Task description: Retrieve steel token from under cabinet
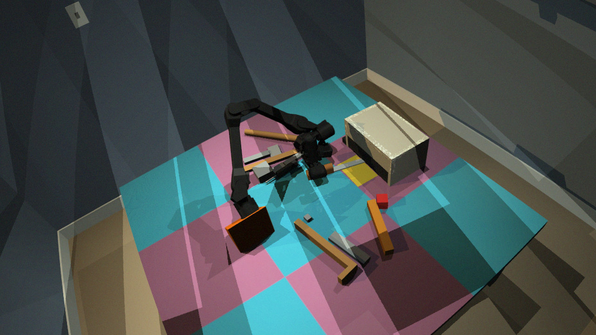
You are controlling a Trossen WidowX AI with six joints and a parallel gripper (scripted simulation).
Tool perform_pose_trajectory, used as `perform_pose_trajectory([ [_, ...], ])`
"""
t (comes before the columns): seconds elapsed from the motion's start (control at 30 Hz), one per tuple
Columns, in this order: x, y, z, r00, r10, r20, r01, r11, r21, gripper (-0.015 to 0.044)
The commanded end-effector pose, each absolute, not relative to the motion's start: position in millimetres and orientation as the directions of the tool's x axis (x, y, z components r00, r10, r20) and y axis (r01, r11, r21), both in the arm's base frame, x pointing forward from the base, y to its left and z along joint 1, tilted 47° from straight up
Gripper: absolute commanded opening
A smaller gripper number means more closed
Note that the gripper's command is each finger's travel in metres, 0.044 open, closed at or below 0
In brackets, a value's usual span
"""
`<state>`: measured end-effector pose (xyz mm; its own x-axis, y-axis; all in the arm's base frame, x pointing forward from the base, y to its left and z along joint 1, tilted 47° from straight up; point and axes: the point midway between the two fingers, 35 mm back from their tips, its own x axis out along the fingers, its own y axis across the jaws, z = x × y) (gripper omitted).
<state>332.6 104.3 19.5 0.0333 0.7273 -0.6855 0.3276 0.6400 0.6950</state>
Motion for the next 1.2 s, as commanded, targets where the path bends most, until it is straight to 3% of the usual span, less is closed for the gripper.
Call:
perform_pose_trajectory([
  [0.0,327,106,20,0.03,0.727,-0.686,0.332,0.64,0.693,0.0],
  [1.17,288,118,30,0.028,0.728,-0.685,0.333,0.64,0.693,0.0],
])
